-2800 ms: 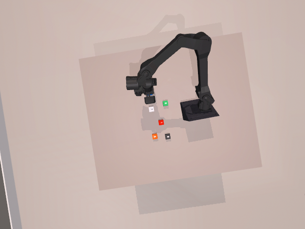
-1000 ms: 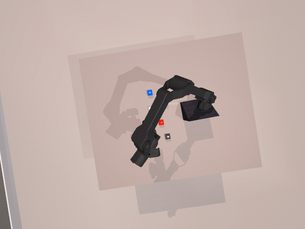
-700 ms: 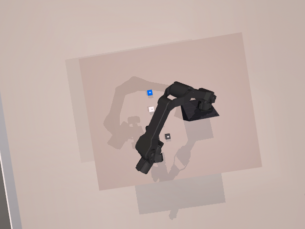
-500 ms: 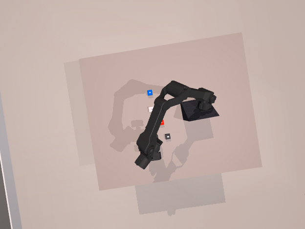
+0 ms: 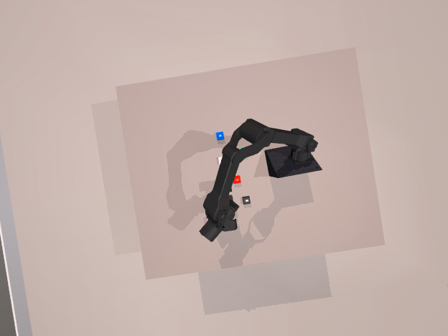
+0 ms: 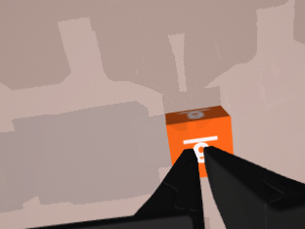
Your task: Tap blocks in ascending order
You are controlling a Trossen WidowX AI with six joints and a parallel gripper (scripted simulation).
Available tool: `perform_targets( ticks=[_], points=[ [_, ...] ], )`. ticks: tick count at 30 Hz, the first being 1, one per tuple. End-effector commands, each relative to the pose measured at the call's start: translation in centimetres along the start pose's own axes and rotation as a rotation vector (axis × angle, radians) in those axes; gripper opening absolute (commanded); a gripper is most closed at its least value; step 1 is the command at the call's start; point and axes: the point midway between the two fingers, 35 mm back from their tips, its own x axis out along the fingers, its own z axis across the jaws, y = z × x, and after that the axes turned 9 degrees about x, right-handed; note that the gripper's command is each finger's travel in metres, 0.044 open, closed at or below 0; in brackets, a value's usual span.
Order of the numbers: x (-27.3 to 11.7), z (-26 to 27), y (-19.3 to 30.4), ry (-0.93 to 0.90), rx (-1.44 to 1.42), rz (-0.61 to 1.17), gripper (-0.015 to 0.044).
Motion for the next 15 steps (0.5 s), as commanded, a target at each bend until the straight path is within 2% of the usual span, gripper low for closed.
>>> perform_targets(
  ticks=[1,15],
  points=[
    [1.0,-0.2,0.2,0.009,-0.009,0.003,0.0020],
    [2.3,-0.2,0.2,0.010,-0.009,0.003,0.0020]
  ],
)
